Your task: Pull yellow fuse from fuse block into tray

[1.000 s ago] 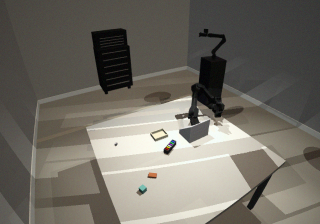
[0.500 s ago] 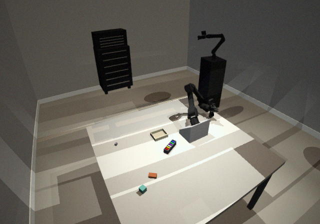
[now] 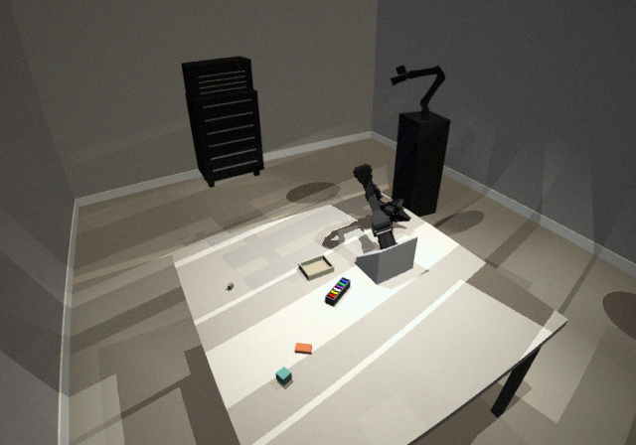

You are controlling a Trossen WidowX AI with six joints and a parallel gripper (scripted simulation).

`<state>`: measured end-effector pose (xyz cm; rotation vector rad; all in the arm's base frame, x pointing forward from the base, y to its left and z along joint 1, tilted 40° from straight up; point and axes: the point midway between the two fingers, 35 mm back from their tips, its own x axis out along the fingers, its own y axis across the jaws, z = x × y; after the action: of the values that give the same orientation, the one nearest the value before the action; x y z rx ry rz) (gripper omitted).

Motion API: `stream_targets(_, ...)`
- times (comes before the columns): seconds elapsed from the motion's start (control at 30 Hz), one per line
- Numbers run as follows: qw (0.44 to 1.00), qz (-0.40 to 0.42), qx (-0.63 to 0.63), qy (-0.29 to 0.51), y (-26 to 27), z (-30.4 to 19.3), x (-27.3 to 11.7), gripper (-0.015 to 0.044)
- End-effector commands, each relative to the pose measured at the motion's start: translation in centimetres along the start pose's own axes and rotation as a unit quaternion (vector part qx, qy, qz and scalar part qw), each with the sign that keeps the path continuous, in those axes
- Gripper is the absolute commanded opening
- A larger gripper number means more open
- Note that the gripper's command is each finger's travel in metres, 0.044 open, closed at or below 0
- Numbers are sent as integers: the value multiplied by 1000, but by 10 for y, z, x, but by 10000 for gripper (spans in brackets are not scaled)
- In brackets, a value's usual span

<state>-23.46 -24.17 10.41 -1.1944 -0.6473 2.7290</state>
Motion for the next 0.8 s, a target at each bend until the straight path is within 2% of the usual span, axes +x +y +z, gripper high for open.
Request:
stream_targets(0.0, 994, 93, 35, -39, 30, 7, -44, 74)
stream_targets(0.27, 964, 250, 40, -82, 76, -15, -135, 74)
stream_targets(0.63, 873, 483, -20, -67, 102, -113, -283, 74)
stream_targets(0.77, 839, 536, -74, -62, 98, -152, -321, 74)
